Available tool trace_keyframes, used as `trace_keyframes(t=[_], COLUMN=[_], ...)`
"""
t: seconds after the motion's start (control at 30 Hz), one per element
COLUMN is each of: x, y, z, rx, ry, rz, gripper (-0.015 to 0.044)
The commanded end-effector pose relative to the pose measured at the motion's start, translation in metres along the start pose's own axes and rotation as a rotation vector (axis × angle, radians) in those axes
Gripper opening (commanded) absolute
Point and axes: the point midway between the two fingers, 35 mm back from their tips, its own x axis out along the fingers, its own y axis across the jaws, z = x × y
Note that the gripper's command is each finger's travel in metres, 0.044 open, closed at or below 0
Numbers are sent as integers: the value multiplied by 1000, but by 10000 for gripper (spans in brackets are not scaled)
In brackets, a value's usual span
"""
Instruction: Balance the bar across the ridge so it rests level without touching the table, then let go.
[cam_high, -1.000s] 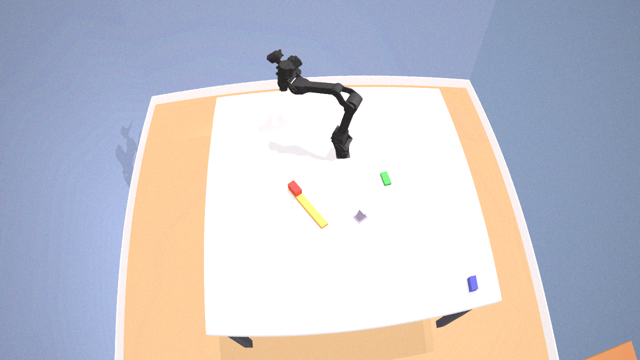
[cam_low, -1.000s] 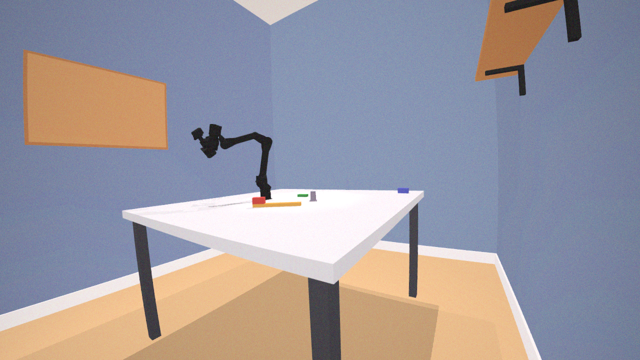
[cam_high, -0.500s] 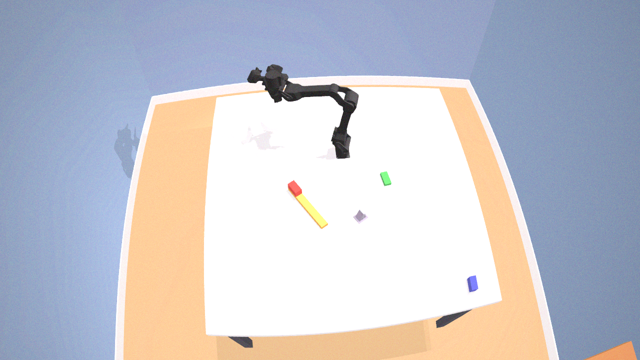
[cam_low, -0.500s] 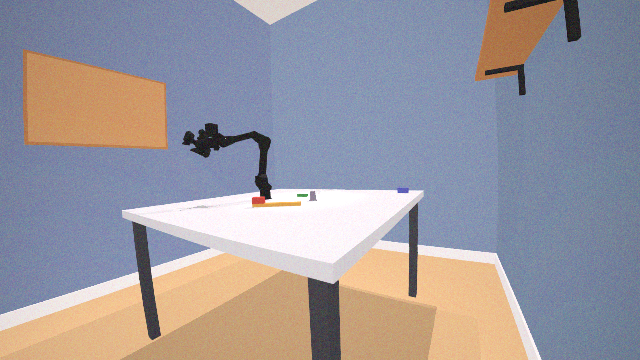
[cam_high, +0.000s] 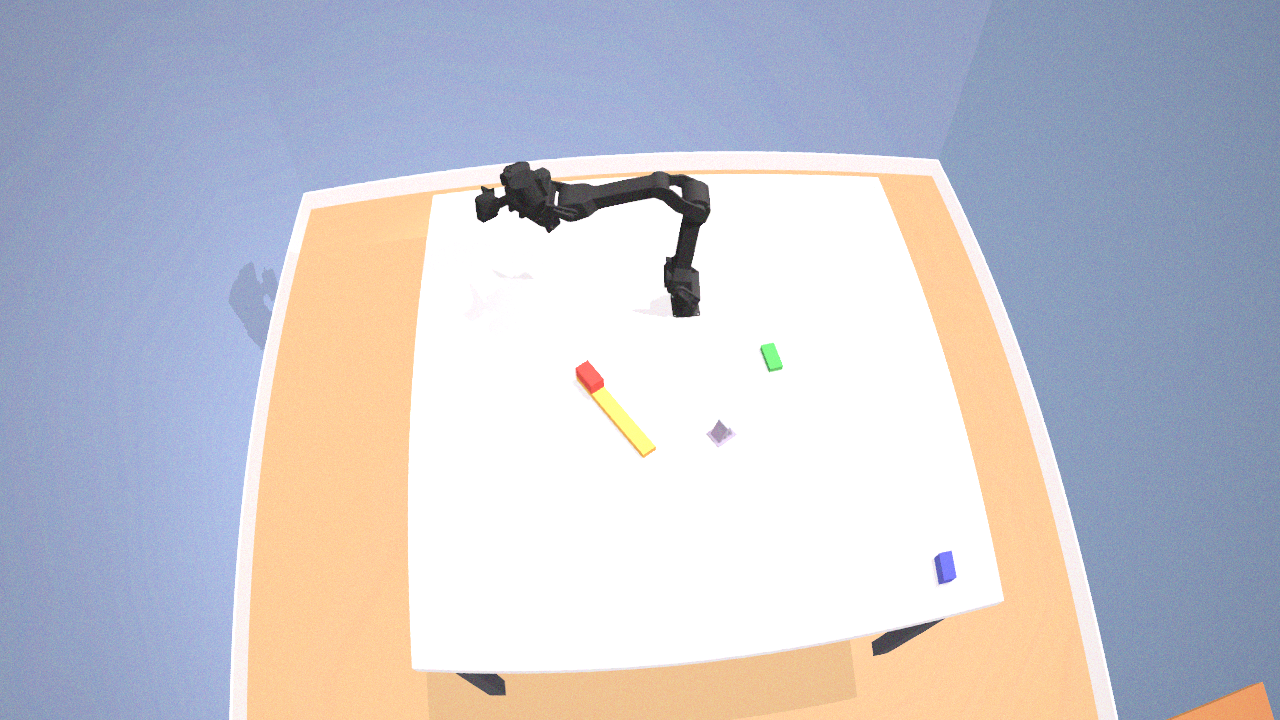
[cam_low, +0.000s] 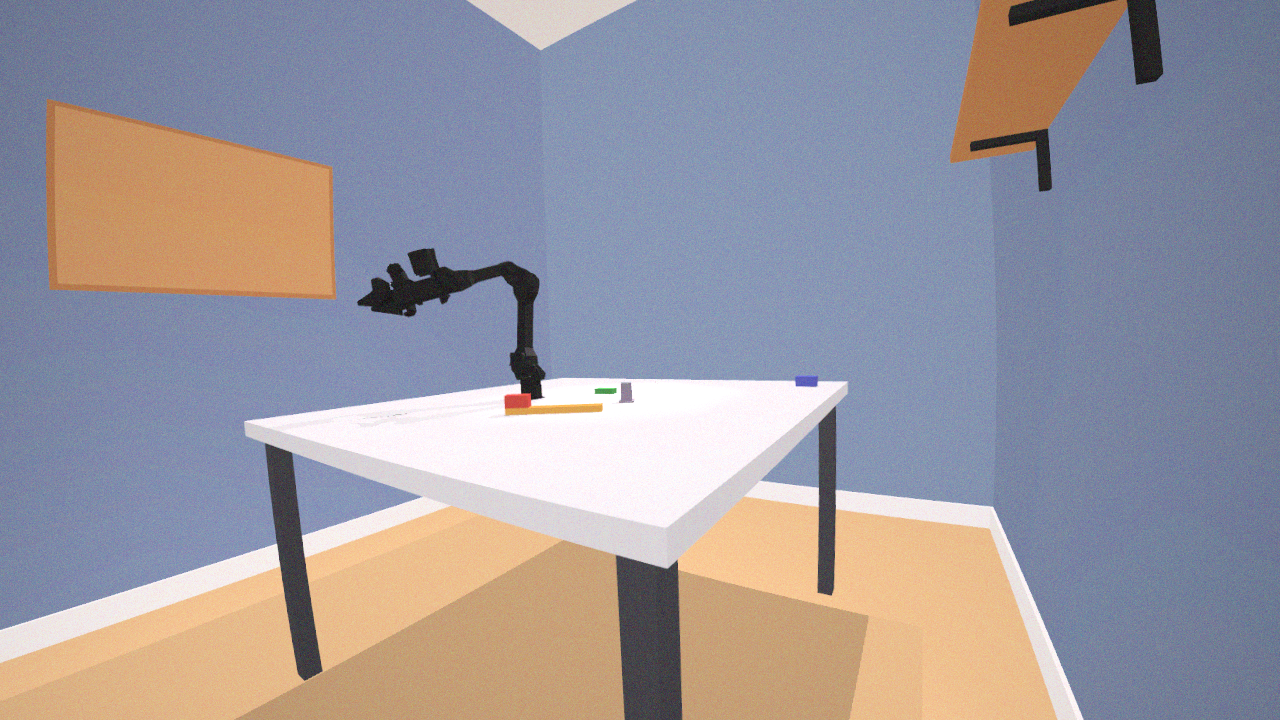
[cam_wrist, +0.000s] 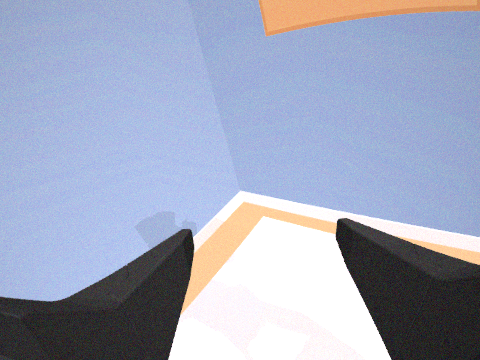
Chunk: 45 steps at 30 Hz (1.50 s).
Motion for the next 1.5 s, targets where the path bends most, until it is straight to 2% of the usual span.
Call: trace_keyframes(t=[0.0, 0.33, 0.77, 1.1, 1.47], x=[-11, -54, -128, -195, -271], y=[24, 77, 122, 135, 128], z=[-20, -68, -130, -174, -214], rx=[-138, -491, -960, -1315, -1691], ry=[67, 203, 320, 365, 373], rz=[80, 307, 631, 901, 1218], gripper=[315, 315, 315, 315, 315])
